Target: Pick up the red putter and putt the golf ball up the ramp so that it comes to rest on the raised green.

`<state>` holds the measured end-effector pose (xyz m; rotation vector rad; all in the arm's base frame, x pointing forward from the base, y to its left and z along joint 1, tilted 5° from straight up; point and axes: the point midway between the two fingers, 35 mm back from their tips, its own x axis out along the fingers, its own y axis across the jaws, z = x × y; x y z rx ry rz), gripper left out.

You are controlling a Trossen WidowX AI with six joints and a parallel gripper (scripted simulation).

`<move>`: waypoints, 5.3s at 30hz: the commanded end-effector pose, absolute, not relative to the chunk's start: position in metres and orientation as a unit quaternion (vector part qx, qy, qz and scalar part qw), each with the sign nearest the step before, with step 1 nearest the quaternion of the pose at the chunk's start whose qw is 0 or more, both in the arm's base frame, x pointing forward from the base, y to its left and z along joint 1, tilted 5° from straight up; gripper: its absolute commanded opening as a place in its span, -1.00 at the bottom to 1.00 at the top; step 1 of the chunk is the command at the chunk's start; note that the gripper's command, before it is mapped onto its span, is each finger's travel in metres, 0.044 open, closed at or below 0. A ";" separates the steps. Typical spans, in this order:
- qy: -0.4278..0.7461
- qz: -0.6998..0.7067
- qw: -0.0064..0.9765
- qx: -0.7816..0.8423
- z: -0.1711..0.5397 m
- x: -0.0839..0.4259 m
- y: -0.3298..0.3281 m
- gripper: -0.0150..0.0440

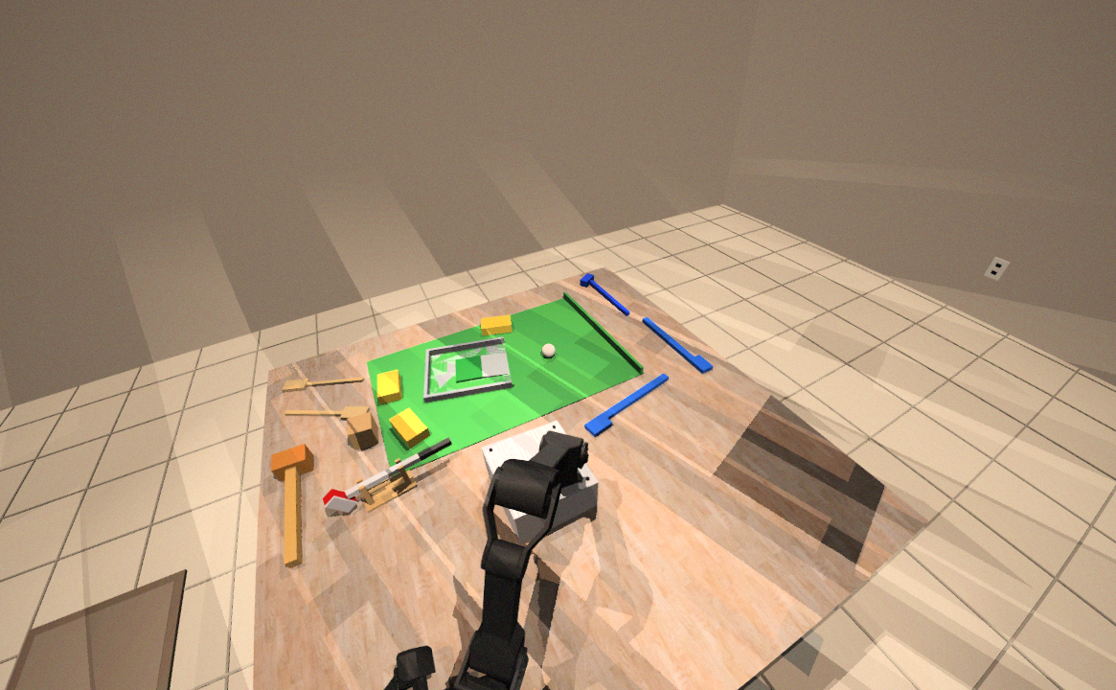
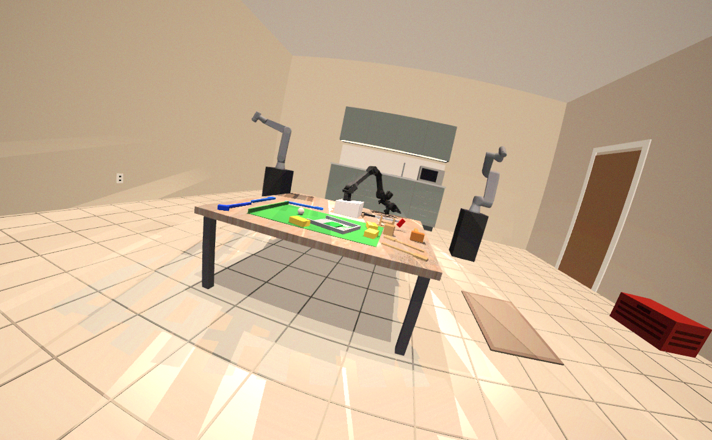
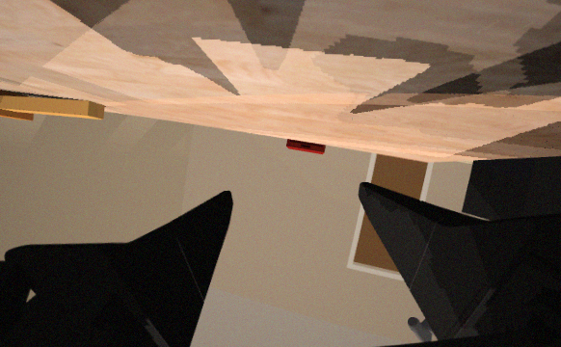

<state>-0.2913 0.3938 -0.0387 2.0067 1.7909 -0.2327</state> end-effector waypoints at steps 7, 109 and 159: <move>0.575 -0.215 0.174 0.770 -0.033 -0.208 0.435 1.00; -0.403 -0.597 -0.489 0.492 -0.048 0.216 0.228 -0.38; -0.550 -0.417 -0.638 0.342 0.063 0.283 0.122 -0.49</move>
